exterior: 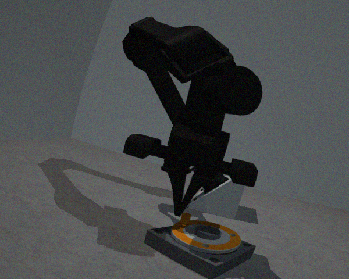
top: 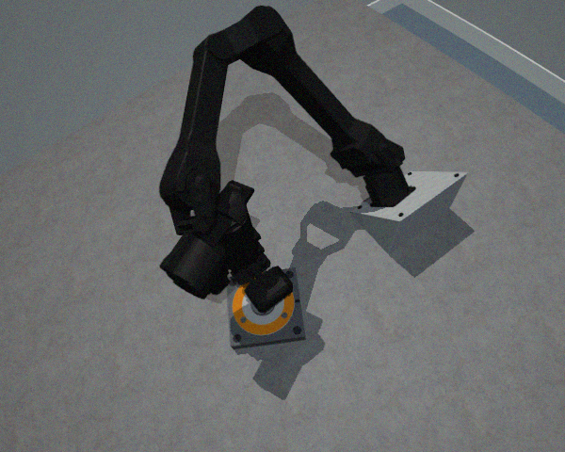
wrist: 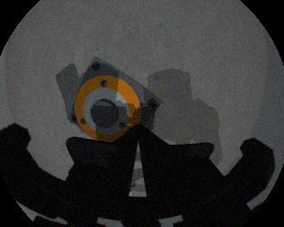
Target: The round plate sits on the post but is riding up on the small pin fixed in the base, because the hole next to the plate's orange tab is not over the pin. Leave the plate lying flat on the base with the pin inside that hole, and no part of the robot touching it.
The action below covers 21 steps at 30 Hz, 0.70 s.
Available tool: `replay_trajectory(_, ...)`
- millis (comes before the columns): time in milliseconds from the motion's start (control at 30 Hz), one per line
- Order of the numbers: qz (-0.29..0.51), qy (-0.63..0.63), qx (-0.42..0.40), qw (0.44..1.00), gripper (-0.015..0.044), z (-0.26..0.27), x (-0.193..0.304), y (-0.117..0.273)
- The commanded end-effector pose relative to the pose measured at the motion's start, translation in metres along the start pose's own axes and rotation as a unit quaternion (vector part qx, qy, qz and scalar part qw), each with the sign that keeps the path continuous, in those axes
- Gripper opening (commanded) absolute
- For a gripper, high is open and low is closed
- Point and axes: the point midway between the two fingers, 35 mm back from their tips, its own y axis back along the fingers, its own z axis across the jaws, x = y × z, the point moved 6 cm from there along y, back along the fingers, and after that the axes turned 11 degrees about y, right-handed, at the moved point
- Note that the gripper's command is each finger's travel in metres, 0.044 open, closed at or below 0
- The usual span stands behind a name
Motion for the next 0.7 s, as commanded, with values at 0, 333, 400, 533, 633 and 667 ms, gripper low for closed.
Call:
replay_trajectory(0,-0.002,0.003,0.003,1.0,0.0,0.001,0.0,-0.006)
replay_trajectory(333,-0.002,0.003,0.003,1.0,0.0,0.006,0.011,-0.006)
replay_trajectory(400,-0.002,0.003,0.003,1.0,0.0,0.007,0.013,-0.006)
replay_trajectory(533,-0.002,0.003,0.003,1.0,0.0,0.012,0.017,-0.007)
replay_trajectory(633,-0.002,0.003,0.003,1.0,0.0,0.015,0.02,-0.007)
replay_trajectory(667,-0.002,0.003,0.003,1.0,0.0,0.016,0.021,-0.007)
